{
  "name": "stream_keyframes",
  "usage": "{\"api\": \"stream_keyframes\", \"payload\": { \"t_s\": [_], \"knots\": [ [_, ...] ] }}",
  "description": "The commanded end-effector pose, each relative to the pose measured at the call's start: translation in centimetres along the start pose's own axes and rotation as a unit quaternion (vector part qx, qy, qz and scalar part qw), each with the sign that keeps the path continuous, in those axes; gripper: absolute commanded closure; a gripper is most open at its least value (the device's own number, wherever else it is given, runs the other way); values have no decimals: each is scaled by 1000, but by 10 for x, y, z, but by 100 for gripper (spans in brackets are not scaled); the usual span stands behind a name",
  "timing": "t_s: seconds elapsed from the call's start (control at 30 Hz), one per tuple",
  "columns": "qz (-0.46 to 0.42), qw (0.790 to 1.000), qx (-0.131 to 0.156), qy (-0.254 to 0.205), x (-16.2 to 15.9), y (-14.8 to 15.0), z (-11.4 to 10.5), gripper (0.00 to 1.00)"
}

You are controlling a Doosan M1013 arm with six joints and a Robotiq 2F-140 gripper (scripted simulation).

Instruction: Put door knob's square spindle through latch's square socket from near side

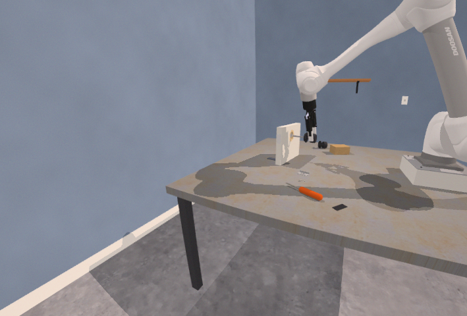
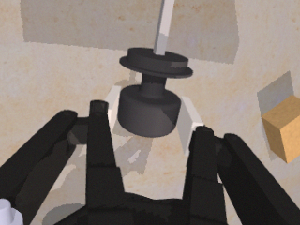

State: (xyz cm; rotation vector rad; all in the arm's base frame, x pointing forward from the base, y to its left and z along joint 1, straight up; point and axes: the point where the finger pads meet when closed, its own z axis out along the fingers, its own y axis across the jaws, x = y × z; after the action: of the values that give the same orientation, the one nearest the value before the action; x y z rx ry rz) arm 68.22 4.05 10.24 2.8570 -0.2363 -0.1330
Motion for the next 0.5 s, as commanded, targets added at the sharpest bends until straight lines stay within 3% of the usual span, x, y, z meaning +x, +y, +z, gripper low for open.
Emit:
{"api": "stream_keyframes", "payload": {
  "t_s": [0.0, 0.47],
  "knots": [
    [0, 1000, 0, 0, 0, 0, 0, 58],
    [0, 1000, 0, 0, 2, 0, 0, 58]
  ]
}}
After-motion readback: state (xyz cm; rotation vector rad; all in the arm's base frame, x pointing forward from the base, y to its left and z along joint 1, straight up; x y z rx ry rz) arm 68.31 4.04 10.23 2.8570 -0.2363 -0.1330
